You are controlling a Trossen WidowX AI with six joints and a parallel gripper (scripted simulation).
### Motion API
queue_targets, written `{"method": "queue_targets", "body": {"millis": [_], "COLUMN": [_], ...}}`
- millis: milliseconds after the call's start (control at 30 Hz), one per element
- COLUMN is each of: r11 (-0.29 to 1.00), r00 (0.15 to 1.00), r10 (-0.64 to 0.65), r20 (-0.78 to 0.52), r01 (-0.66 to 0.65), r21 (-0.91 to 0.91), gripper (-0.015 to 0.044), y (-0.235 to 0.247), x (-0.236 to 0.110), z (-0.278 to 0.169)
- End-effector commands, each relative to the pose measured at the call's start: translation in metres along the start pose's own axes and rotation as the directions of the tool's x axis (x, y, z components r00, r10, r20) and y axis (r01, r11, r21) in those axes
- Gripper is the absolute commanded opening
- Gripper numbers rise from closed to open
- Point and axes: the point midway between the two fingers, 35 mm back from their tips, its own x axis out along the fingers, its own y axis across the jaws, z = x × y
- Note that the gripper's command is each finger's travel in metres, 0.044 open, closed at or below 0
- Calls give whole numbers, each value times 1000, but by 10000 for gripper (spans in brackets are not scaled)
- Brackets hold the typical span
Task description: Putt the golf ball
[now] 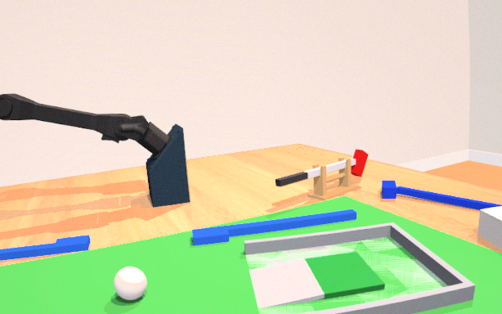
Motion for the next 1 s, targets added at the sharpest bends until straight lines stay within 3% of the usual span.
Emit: {"method": "queue_targets", "body": {"millis": [0, 500, 733, 967], "r11": [990, 828, 708, 632], "r00": [999, 960, 902, 848], "r10": [35, 258, 402, 466], "r20": [23, 104, 156, 255], "r01": [-38, -276, -414, -520], "r21": [134, 487, 571, 575], "gripper": [440, 440, 440, 440], "y": [38, 207, 297, 336], "x": [29, 104, 116, 116], "z": [21, 121, 183, 258]}}
